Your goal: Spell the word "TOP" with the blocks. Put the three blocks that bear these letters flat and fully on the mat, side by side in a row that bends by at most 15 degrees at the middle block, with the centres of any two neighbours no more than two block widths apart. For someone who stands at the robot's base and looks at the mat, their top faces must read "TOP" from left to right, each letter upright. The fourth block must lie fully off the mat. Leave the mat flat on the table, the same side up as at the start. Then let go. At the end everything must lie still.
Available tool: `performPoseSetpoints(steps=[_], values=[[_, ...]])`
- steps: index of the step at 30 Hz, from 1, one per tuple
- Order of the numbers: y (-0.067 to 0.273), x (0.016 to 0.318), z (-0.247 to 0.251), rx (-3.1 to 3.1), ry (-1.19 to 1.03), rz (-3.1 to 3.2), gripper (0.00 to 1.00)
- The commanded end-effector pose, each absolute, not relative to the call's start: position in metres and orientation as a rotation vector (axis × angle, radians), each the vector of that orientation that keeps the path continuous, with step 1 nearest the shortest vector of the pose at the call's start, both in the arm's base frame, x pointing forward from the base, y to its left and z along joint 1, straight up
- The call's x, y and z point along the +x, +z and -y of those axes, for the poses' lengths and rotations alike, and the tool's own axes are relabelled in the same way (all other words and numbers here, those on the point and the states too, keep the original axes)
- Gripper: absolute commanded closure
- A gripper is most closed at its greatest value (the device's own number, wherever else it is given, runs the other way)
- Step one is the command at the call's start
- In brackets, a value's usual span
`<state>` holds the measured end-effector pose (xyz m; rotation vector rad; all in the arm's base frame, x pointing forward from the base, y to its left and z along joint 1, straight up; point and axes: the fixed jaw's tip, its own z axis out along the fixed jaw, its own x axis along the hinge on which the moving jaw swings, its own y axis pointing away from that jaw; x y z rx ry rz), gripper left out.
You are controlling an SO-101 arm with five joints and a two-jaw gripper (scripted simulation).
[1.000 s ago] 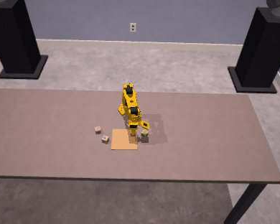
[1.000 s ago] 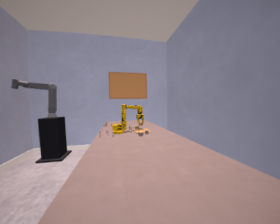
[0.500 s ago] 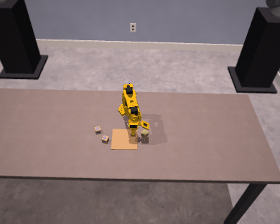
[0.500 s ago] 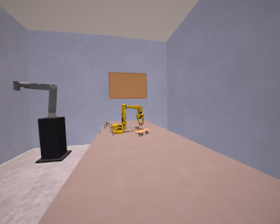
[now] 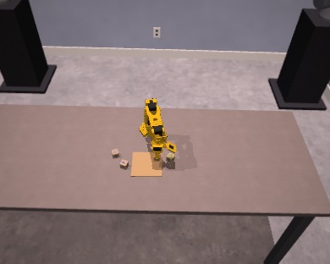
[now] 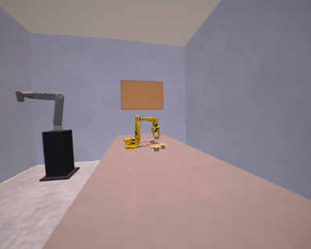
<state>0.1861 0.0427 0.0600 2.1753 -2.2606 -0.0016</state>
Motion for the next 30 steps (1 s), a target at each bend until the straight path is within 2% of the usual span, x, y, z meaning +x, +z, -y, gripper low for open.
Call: performPoseSetpoints(steps=[1, 30], values=[[0.0757, 0.1977, -0.0469, 2.239, 0.086, 2.327, 1.00], [0.0697, 0.1975, -0.0478, 2.245, 0.086, 2.321, 1.00]])
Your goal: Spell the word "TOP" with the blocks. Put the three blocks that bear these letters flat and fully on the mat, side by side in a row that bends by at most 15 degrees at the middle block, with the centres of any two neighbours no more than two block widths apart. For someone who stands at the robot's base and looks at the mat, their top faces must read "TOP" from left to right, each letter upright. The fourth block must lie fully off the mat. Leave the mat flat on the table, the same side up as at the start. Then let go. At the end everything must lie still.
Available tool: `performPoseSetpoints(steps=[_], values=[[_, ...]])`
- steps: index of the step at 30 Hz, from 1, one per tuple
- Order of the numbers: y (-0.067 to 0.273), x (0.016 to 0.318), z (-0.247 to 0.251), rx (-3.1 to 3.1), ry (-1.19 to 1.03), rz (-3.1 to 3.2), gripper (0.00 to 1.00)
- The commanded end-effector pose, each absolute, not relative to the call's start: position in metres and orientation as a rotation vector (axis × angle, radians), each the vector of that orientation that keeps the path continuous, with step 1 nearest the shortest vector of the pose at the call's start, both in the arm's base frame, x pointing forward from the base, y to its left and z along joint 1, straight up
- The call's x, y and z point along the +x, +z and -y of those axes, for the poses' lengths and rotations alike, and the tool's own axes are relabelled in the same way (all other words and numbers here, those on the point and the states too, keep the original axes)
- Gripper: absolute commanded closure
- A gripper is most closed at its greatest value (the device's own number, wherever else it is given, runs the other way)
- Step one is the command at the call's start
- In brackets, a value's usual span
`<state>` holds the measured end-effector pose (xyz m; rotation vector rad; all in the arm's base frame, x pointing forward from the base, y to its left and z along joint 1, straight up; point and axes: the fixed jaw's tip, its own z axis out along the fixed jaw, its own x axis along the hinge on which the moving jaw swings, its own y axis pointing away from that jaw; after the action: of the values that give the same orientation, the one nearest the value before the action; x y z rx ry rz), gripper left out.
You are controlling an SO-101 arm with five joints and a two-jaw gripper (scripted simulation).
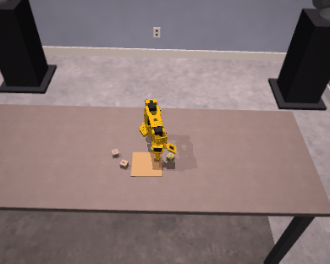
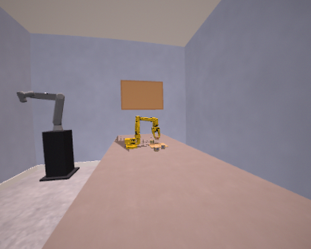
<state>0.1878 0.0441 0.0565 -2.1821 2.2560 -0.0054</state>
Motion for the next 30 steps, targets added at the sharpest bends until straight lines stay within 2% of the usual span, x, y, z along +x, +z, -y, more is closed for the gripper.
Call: performPoseSetpoints(steps=[1, 30], values=[[0.070, 0.198, -0.048, -2.122, -0.081, -2.193, 1.00], [0.058, 0.196, -0.047, -2.122, -0.081, -2.193, 1.00]])
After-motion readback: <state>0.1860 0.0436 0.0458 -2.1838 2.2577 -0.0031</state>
